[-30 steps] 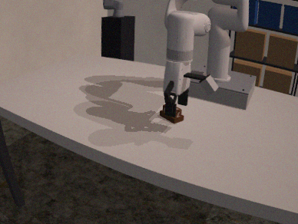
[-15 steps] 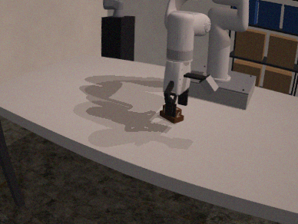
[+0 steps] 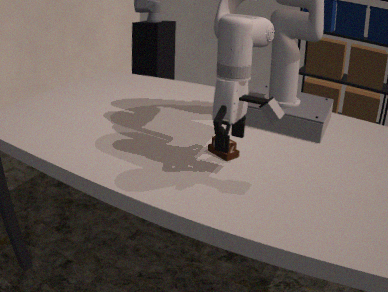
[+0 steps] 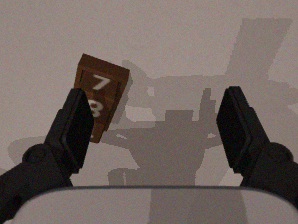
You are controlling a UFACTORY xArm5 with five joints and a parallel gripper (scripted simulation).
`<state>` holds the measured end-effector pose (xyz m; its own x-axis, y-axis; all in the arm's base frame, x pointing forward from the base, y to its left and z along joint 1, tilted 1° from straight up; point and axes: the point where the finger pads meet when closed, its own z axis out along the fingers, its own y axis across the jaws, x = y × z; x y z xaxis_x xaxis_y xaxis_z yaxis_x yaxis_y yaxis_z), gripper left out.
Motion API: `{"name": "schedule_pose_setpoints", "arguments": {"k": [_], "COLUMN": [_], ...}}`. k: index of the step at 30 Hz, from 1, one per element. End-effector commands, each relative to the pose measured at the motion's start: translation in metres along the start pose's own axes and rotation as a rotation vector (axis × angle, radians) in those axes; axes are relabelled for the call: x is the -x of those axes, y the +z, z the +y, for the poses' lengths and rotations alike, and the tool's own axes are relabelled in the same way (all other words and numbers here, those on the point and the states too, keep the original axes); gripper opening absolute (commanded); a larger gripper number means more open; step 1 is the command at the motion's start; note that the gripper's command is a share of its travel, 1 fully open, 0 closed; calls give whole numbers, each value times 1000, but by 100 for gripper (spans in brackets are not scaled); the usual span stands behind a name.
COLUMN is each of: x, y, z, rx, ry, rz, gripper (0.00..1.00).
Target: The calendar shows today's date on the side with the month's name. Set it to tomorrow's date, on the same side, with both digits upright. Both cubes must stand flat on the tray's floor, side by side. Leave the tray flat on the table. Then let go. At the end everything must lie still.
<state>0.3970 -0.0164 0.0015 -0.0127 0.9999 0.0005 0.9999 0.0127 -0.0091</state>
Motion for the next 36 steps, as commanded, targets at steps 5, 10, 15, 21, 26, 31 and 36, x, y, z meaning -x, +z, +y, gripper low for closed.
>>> {"name": "schedule_pose_setpoints", "arguments": {"k": [5,10,15,21,26,31,36], "x": [0,0,0,0,0,3,12], "y": [-1,-1,-1,-1,-1,-1,-1], "z": [1,1,1,1,1,0,-3], "rx": [3,3,3,3,3,3,3], "ry": [0,0,0,0,10,139,262], "rz": [0,0,0,0,0,0,0], "gripper": [100,100,100,100,100,100,100]}}
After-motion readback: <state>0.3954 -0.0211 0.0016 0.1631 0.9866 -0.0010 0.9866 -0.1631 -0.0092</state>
